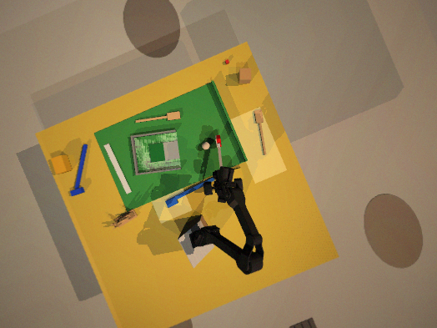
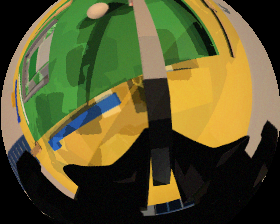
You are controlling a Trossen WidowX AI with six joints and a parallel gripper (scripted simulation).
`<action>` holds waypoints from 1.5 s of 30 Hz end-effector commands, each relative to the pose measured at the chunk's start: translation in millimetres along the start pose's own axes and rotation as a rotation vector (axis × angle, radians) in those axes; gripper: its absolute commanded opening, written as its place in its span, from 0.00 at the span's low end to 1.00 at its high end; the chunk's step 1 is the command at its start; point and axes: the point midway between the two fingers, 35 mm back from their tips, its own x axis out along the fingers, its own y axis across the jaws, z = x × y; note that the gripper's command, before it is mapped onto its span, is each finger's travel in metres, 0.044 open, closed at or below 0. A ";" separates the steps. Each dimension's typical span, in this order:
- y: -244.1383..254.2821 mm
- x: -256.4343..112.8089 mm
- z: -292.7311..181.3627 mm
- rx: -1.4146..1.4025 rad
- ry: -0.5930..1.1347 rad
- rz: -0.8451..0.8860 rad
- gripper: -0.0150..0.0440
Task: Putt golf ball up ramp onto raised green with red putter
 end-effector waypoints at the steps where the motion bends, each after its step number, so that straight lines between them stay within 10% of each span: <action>1: -0.2 -0.3 0.1 0.001 0.000 0.000 0.25; 28: -23.5 3.9 0.3 -0.008 0.003 0.009 0.25; 45: 110.5 1.5 -1.1 -0.004 -0.001 0.011 0.25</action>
